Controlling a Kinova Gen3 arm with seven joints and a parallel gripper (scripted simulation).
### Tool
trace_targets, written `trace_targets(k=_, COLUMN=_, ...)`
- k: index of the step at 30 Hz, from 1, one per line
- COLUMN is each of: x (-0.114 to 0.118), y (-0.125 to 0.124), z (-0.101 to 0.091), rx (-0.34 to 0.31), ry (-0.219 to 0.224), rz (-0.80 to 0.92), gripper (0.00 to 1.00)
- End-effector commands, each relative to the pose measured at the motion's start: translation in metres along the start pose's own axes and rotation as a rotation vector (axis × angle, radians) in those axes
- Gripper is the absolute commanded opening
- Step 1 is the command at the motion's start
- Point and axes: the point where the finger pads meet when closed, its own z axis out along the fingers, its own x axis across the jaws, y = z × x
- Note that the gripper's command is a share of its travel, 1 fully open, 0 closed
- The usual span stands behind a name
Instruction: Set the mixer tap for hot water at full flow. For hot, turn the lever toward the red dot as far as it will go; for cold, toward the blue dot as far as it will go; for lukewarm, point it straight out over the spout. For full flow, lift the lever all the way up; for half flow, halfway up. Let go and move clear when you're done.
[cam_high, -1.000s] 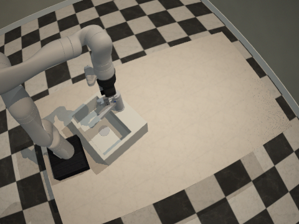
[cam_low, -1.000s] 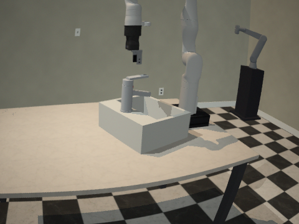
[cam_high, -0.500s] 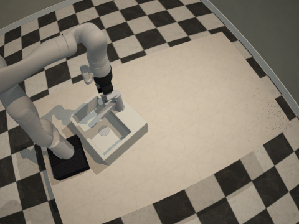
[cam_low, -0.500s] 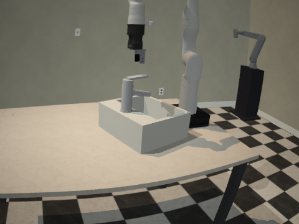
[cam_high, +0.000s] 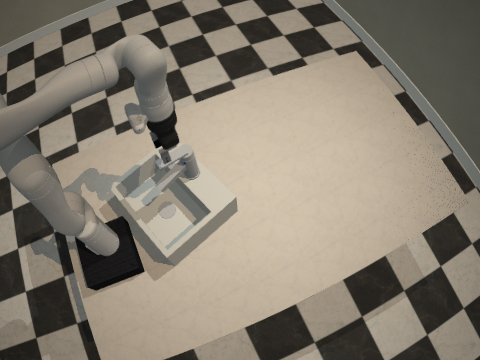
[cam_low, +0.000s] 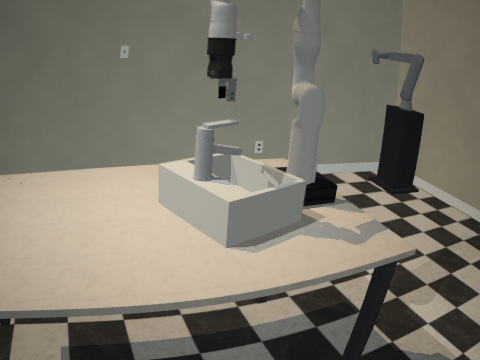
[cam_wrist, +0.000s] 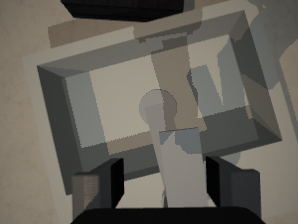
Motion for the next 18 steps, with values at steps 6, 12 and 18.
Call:
trace_targets(k=6, x=0.0049, y=-0.0020, z=-0.0027, rx=-0.010, ry=0.000, rz=-0.028, gripper=1.00)
trace_targets(k=12, x=0.0074, y=-0.0033, z=-0.0036, rx=-0.013, ry=0.000, rz=-0.045, gripper=1.00)
trace_targets(k=18, x=0.0095, y=-0.0043, z=-0.0043, rx=-0.016, ry=0.000, rz=-0.059, gripper=1.00)
